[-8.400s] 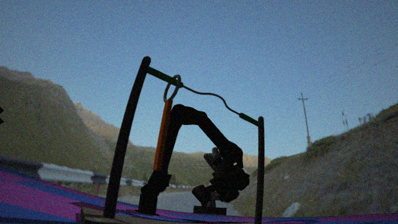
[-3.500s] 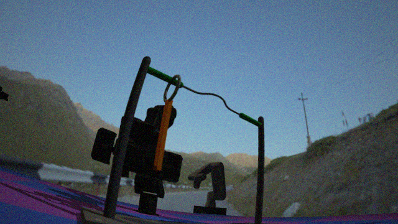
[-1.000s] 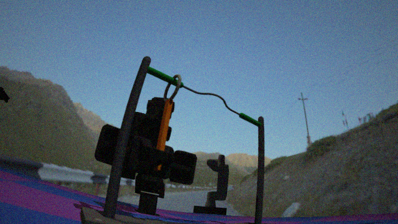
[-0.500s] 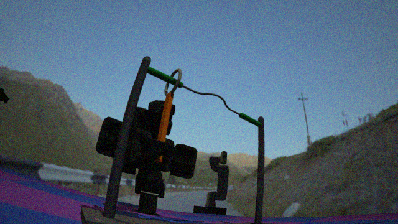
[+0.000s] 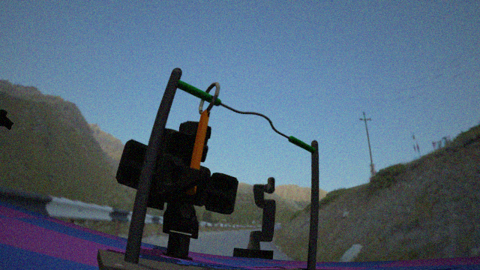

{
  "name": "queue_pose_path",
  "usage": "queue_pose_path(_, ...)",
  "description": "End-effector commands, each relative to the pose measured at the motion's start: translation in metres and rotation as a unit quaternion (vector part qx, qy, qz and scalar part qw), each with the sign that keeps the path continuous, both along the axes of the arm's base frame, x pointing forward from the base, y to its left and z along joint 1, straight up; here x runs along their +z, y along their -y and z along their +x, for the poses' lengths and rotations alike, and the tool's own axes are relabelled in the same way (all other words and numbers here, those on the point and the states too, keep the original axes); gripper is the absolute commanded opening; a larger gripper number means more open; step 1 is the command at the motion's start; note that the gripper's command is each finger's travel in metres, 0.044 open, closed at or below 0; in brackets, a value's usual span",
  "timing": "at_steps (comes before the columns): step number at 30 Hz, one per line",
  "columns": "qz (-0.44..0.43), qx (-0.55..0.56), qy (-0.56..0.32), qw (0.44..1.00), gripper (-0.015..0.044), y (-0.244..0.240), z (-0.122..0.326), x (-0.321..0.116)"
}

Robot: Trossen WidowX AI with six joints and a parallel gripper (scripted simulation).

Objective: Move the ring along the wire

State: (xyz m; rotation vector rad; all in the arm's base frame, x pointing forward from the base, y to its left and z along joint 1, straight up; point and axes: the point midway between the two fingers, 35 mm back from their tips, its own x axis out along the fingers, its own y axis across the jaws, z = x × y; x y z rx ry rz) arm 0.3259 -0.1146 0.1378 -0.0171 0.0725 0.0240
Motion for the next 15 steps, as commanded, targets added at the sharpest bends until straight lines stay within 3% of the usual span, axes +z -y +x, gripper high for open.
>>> queue_pose_path(1, 0.002, 0.000, 0.000, 1.000, -0.0150, -0.004, 0.000, 0.000)
queue_pose_path(15, 0.003, 0.000, 0.000, 1.000, -0.0150, -0.018, 0.000, 0.000)
